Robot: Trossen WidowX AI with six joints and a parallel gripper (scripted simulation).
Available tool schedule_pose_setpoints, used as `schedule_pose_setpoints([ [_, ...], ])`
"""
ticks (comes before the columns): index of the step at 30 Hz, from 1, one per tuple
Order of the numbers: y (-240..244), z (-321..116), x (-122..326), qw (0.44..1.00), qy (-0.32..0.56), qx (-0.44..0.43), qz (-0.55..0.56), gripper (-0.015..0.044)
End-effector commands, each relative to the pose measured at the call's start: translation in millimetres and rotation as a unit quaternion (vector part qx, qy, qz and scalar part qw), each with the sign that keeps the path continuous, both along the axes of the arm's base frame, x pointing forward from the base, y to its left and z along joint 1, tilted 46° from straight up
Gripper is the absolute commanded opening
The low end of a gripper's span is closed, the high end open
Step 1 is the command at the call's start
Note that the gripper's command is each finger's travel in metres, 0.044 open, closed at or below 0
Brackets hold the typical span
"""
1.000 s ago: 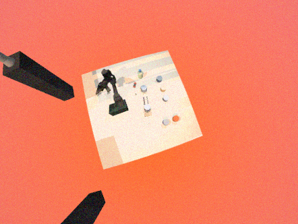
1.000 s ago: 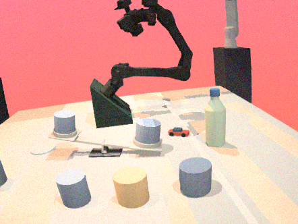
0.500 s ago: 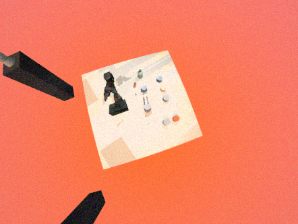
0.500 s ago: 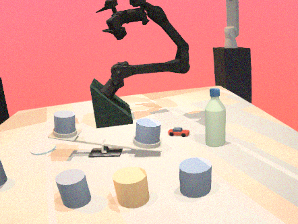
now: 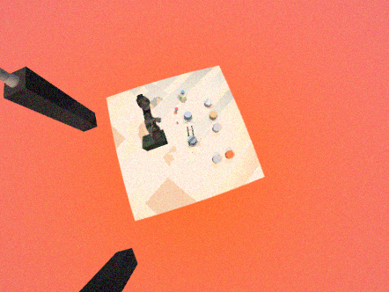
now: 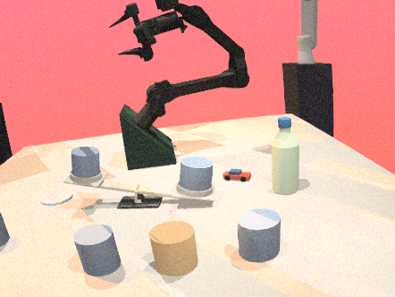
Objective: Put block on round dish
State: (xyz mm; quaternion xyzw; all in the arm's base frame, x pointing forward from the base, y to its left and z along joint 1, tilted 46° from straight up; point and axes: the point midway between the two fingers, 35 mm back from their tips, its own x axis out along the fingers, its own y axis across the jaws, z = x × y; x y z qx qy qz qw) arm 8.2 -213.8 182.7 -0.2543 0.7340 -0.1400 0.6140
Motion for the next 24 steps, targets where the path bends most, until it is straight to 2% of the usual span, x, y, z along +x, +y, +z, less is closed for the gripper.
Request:
schedule_pose_setpoints([
  [1,3.3,-14.8,17.5,0.998,-0.052,0.031,0.001,0.044],
  [13,21.4,-47.3,67.8,0.972,-0.192,0.137,-0.014,0.044],
  [24,48.5,-66.7,108.3,0.92,-0.295,0.254,-0.051,0.044],
])
